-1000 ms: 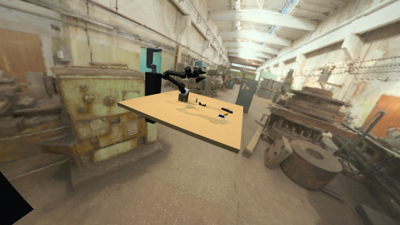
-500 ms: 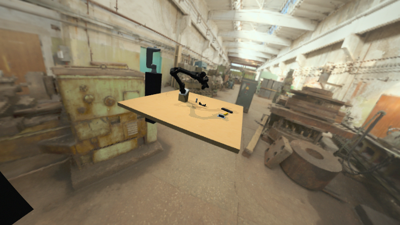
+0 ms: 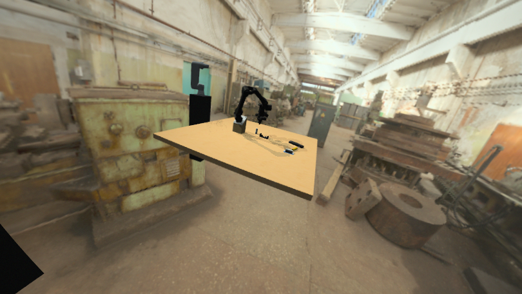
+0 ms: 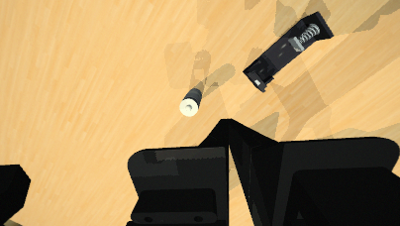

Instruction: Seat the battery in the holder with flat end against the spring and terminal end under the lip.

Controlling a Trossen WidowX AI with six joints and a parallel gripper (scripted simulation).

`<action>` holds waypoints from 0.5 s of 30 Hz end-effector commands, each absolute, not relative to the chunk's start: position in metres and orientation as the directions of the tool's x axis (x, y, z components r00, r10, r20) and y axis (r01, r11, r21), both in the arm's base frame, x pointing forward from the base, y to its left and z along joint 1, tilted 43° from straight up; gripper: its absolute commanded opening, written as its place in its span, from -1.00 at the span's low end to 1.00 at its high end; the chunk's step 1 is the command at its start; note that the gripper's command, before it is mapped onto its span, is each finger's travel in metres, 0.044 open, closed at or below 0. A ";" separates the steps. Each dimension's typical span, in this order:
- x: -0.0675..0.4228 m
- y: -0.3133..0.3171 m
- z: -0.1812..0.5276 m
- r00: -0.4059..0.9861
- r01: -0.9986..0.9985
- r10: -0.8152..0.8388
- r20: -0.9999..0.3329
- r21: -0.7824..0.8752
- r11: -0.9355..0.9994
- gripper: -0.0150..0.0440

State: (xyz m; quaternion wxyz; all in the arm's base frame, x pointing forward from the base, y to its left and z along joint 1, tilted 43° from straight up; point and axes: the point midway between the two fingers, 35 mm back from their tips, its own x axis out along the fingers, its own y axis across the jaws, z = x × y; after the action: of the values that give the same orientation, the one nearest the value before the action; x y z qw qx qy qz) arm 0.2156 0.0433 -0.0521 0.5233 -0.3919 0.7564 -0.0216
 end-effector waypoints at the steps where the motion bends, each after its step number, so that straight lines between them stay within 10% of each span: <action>1: 0.214 0.042 -0.052 -0.156 -0.597 -0.656 -0.738 -0.459 0.658 -0.49; 15: 0.201 -0.012 -0.111 -0.156 -0.597 -0.659 -0.736 -0.461 0.657 -0.49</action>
State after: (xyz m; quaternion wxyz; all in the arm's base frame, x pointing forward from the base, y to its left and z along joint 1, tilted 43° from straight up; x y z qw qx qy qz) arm 0.2001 -0.0101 -0.1076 0.4972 -0.4071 0.7655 -0.0335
